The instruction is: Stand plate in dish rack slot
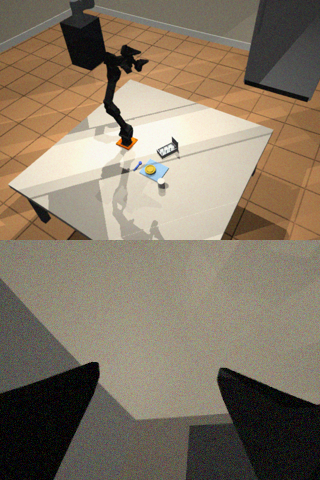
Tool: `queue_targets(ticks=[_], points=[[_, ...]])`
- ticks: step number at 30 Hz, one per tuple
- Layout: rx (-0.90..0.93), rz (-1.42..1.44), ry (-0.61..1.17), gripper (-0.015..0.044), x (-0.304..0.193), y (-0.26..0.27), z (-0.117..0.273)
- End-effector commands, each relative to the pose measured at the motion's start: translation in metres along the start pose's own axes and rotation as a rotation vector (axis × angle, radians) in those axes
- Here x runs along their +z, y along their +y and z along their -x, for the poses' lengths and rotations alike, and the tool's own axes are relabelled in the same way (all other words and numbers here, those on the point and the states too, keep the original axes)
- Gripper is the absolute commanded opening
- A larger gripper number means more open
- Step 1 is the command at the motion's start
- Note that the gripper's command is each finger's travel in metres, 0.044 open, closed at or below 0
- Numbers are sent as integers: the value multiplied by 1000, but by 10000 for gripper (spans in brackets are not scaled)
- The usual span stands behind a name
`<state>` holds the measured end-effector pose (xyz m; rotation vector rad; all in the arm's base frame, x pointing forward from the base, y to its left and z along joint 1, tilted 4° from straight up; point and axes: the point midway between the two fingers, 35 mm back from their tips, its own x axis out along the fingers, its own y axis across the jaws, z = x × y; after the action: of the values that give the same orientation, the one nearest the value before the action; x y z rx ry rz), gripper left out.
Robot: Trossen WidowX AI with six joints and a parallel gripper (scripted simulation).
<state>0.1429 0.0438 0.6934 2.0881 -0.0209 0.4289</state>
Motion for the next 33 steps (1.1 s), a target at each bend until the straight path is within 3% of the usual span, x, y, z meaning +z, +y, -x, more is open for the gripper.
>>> queue_targets(ticks=[1, 17, 33], points=[[1, 2, -1, 400, 0, 0, 0], [47, 397, -52, 400, -16, -26, -19], [-47, 932, -91, 400, -19, -87, -59]])
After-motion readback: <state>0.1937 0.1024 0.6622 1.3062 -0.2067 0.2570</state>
